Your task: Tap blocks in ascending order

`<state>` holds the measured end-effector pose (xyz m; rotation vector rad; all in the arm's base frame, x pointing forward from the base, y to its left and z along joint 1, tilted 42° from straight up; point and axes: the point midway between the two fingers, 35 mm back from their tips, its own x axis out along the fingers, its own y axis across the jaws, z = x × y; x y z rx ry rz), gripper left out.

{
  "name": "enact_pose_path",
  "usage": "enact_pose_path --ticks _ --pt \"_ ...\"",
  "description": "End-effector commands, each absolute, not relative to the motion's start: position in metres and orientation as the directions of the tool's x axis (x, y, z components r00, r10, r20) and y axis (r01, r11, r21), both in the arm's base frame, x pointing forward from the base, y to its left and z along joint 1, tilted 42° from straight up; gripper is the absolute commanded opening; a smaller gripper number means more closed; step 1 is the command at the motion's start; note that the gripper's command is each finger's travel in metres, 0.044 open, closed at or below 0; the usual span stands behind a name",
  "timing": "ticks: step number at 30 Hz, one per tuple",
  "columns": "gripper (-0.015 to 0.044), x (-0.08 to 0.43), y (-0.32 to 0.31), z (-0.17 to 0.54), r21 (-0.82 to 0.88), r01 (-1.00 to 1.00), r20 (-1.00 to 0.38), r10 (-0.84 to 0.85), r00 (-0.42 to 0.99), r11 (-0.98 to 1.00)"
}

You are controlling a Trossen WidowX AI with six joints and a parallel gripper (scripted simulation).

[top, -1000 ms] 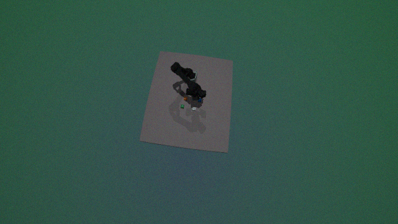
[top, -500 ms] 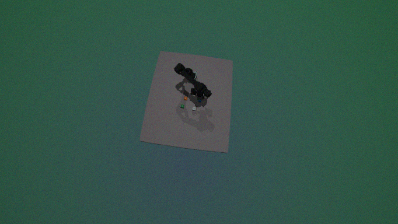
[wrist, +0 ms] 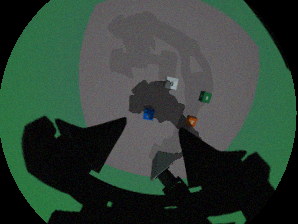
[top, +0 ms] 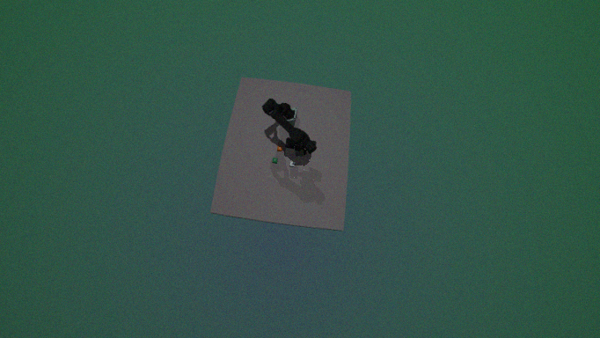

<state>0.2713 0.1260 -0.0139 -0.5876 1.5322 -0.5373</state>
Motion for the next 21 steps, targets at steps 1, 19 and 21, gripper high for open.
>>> enact_pose_path --ticks 1,19,21 --pt "0.0400 0.320 0.109 -0.002 -0.656 -0.029 -0.754 -0.657 -0.020 0.754" --pt "0.0400 0.349 0.095 0.008 -0.665 -0.030 -0.746 -0.665 -0.018 0.746" --pt "0.0400 0.349 0.095 0.008 -0.665 -0.030 -0.746 -0.665 -0.018 0.746"
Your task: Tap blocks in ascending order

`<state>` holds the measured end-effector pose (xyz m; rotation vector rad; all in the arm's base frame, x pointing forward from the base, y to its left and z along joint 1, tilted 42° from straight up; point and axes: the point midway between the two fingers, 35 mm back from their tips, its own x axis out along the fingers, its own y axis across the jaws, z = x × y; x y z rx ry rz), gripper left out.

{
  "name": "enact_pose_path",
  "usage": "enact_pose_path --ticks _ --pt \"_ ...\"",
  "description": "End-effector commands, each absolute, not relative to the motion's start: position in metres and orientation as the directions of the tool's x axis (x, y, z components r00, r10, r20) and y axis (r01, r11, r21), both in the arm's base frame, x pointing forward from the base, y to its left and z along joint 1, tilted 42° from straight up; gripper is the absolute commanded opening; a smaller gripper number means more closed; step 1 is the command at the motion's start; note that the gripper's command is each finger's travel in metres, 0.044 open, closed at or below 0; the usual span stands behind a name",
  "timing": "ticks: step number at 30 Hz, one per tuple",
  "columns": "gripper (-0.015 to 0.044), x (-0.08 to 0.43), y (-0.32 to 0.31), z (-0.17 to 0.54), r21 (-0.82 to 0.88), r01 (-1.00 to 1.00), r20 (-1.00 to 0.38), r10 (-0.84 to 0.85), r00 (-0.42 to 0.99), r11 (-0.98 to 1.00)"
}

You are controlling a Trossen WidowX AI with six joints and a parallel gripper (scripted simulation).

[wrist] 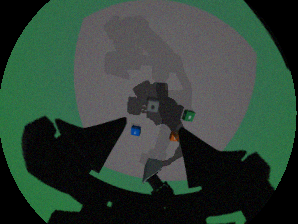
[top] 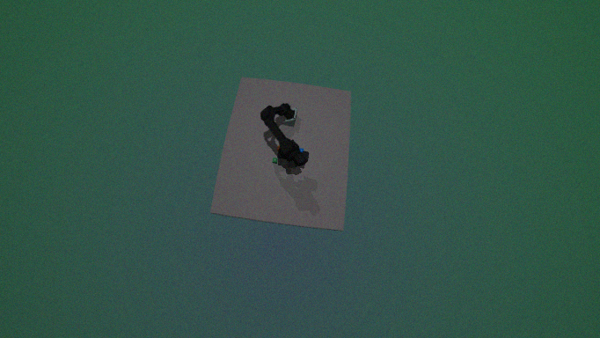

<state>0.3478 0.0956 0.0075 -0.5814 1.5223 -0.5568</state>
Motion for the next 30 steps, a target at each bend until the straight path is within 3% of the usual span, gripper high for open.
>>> enact_pose_path --ticks 1,6,13,30 --pt "0.0400 0.349 0.095 0.008 -0.665 -0.030 -0.746 -0.665 -0.018 0.746" --pt "0.0400 0.349 0.088 0.016 -0.664 -0.030 -0.747 -0.665 -0.018 0.747" --pt "0.0400 0.334 0.013 0.081 -0.669 -0.031 -0.743 -0.669 -0.019 0.743" --pt "0.0400 0.334 0.011 0.083 -0.669 -0.031 -0.742 -0.670 -0.019 0.743"
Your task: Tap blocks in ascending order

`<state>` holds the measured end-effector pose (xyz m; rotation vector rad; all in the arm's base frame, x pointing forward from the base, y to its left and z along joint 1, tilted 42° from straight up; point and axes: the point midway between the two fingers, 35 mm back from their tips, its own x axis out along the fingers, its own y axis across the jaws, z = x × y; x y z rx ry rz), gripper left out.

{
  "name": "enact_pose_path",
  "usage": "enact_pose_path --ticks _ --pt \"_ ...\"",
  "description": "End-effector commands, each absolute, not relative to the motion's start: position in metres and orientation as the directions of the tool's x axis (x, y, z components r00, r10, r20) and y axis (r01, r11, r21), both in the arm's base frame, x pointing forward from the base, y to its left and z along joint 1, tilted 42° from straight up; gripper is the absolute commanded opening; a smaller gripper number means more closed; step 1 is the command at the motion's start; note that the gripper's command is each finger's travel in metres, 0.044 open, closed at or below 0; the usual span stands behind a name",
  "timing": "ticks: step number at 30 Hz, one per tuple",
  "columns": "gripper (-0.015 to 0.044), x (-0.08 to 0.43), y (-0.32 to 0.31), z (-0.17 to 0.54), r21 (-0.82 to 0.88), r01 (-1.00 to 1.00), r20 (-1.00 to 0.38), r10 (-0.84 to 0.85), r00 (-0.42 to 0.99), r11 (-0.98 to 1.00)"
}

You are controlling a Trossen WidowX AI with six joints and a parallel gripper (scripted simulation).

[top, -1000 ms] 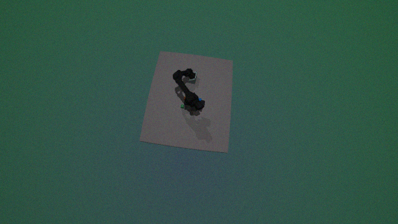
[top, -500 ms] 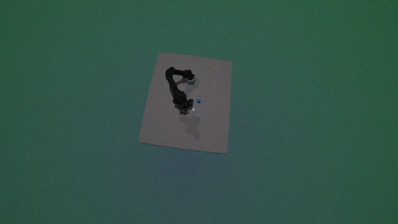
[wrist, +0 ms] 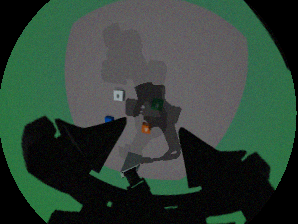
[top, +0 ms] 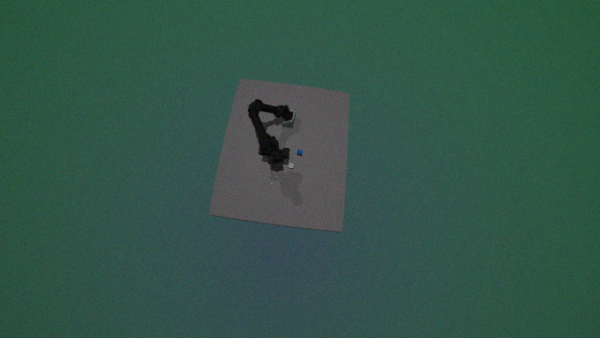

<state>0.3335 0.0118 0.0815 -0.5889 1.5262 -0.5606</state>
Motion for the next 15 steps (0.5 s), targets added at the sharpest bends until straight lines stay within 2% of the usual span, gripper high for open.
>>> enact_pose_path --ticks 1,8,15 --pt "0.0400 0.334 0.011 0.083 -0.669 -0.031 -0.742 -0.670 -0.019 0.743" --pt "0.0400 0.336 0.016 0.079 -0.666 -0.036 -0.745 -0.667 -0.017 0.745" --pt "0.0400 0.349 0.082 0.021 -0.658 -0.042 -0.752 -0.659 -0.014 0.752"
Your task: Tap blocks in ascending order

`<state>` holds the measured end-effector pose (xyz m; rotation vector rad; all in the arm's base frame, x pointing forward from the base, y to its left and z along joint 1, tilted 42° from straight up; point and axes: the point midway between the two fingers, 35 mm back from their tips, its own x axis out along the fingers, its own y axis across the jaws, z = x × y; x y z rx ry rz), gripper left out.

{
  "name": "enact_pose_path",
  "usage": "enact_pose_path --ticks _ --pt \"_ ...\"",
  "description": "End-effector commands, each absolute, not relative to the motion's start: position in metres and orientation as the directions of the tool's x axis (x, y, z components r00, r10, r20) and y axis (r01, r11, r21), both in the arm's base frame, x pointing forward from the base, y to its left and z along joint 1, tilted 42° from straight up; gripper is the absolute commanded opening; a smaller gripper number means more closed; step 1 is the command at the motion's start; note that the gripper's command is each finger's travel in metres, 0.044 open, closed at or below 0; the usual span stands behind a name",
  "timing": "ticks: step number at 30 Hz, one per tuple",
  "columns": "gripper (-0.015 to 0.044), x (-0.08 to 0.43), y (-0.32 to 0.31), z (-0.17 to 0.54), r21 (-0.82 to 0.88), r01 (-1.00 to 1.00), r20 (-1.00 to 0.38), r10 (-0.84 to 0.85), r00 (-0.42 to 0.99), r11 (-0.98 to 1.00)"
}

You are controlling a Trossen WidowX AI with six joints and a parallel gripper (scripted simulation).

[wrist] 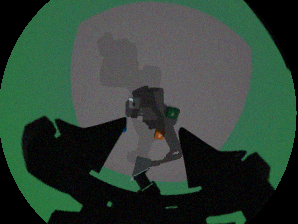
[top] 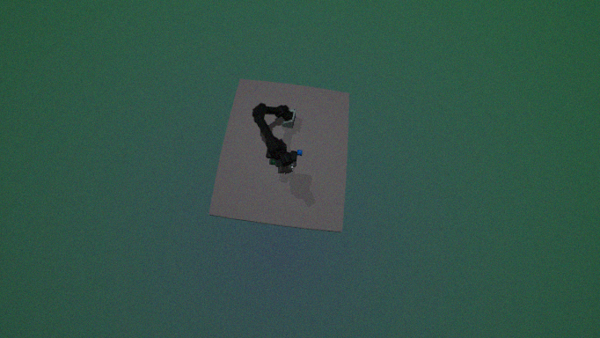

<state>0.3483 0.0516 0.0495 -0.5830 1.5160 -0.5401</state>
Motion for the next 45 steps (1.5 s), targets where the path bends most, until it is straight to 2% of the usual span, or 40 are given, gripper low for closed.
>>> enact_pose_path --ticks 1,6,13,20,21,45 --pt "0.0400 0.349 0.088 0.015 -0.661 -0.037 -0.750 -0.661 -0.015 0.750" --pt "0.0400 0.349 0.095 0.008 -0.665 -0.030 -0.746 -0.665 -0.018 0.746" --pt "0.0216 0.348 0.043 -0.050 -0.667 -0.029 -0.745 -0.667 -0.017 0.745" --pt "0.0032 0.347 0.041 -0.052 -0.667 -0.029 -0.744 -0.668 -0.017 0.744" --pt "0.0020 0.347 0.041 -0.052 -0.667 -0.029 -0.744 -0.668 -0.017 0.744" --pt "0.0020 0.347 0.026 -0.068 -0.668 -0.029 -0.744 -0.668 -0.017 0.744"
